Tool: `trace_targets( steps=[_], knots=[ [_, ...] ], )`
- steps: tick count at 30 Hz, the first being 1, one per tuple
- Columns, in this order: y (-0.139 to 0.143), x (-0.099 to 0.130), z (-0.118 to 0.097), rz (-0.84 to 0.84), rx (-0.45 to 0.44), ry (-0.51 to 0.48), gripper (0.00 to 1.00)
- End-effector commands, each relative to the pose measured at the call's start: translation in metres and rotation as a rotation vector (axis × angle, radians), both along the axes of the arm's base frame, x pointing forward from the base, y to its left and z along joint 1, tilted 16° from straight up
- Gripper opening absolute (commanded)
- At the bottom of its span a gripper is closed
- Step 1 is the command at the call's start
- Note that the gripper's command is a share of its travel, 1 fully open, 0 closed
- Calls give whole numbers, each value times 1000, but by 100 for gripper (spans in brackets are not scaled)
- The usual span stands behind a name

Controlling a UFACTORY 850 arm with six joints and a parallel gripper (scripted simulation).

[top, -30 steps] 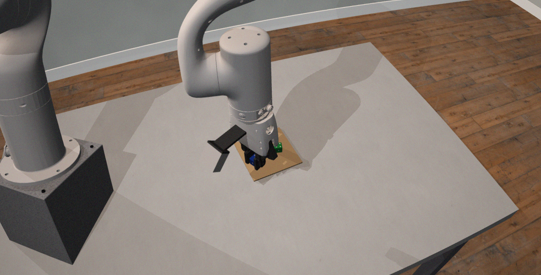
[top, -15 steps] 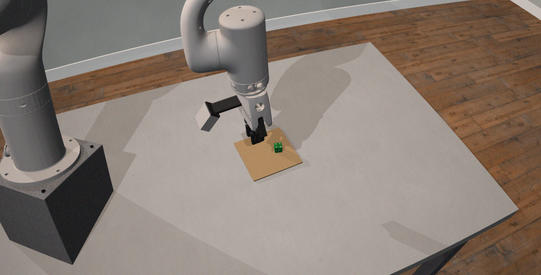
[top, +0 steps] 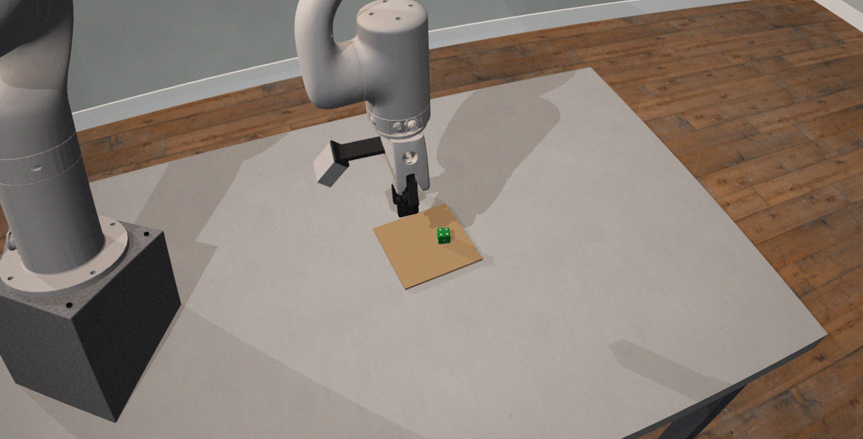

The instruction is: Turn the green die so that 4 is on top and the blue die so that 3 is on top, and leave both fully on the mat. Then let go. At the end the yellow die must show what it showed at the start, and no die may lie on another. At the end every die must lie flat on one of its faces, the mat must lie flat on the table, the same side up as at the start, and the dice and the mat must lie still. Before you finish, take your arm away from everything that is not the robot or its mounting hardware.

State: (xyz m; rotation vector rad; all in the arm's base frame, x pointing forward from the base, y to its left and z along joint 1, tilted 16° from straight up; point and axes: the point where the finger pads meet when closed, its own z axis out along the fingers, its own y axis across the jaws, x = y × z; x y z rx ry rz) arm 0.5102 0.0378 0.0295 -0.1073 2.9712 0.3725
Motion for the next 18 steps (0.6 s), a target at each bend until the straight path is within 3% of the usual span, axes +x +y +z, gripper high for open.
trace_targets(
  steps=[1,18],
  knots=[
    [0,1,1,1,0,9,15],
    [9,6,-33,2,0,11,15]
  ],
)
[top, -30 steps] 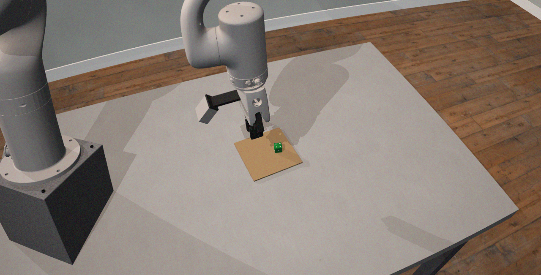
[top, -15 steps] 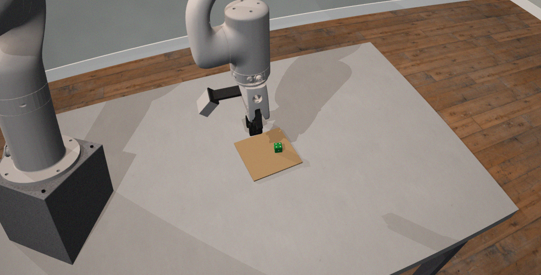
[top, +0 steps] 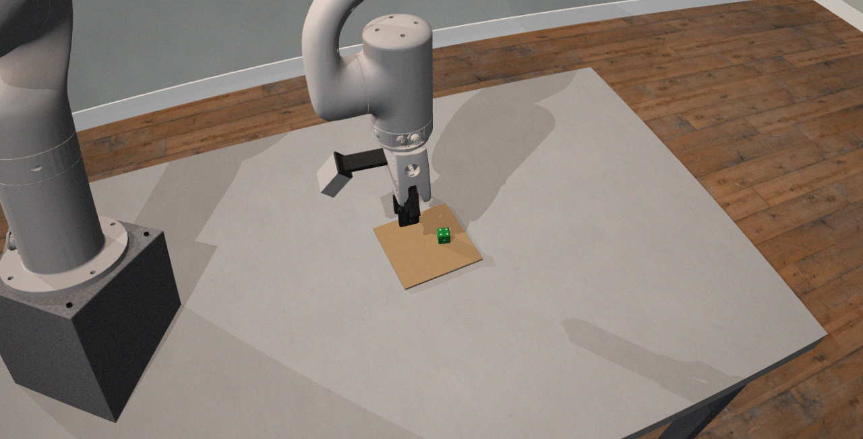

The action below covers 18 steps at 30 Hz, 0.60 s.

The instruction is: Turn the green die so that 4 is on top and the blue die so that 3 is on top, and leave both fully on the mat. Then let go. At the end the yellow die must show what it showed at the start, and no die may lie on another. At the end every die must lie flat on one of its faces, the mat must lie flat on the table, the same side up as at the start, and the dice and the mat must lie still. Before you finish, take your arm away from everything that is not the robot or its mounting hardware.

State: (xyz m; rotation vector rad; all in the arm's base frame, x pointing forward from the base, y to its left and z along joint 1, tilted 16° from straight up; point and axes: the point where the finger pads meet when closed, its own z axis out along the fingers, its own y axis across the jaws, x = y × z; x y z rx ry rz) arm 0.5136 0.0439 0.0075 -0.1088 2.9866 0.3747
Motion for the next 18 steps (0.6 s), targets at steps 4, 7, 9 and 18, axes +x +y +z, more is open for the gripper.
trace_targets(
  steps=[4,7,9,18],
  knots=[
    [8,5,-28,-1,1,-5,15],
    [11,7,-42,-1,1,-5,15],
    [13,8,-50,-1,1,-5,15],
    [18,11,-66,-1,1,-5,15]
  ],
)
